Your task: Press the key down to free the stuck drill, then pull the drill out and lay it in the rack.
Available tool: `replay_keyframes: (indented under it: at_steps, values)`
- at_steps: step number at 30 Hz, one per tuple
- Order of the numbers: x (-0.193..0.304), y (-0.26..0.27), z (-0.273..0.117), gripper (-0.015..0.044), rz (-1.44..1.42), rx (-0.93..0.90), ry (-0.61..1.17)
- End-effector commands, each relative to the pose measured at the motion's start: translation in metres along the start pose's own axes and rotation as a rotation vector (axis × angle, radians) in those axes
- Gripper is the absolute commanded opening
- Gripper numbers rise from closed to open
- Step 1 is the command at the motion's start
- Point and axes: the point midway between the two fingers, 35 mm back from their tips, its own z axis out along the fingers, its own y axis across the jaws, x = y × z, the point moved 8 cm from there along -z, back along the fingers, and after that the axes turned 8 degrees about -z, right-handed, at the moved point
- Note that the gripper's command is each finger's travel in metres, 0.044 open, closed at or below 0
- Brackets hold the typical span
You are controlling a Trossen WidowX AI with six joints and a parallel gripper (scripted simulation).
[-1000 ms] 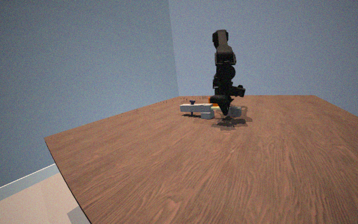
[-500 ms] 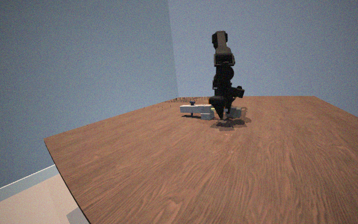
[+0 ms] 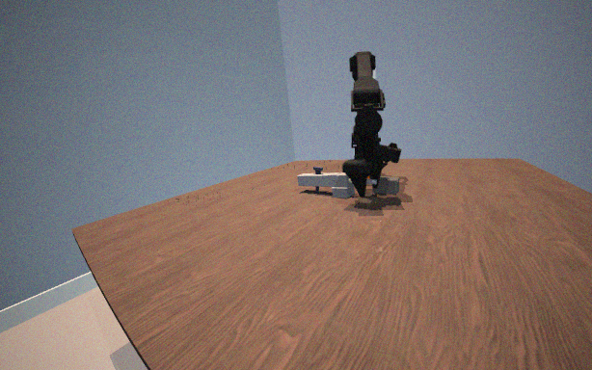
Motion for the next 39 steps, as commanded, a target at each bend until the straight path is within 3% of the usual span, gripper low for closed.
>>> replay_keyframes:
  at_steps: [1, 14, 29, 39]
  values:
    - [0.0026, 0.0011, 0.0014, 0.044, -0.004, -0.001, 0.0]
    - [0.0074, 0.0028, 0.0039, 0.044, -0.004, -0.001, 0.0]
    - [0.0058, 0.0012, 0.0025, 0.0046, 0.001, 0.0, -0.001]
    - [0.0058, 0.0024, 0.0009, 0.0, -0.004, -0.001, 0.0]
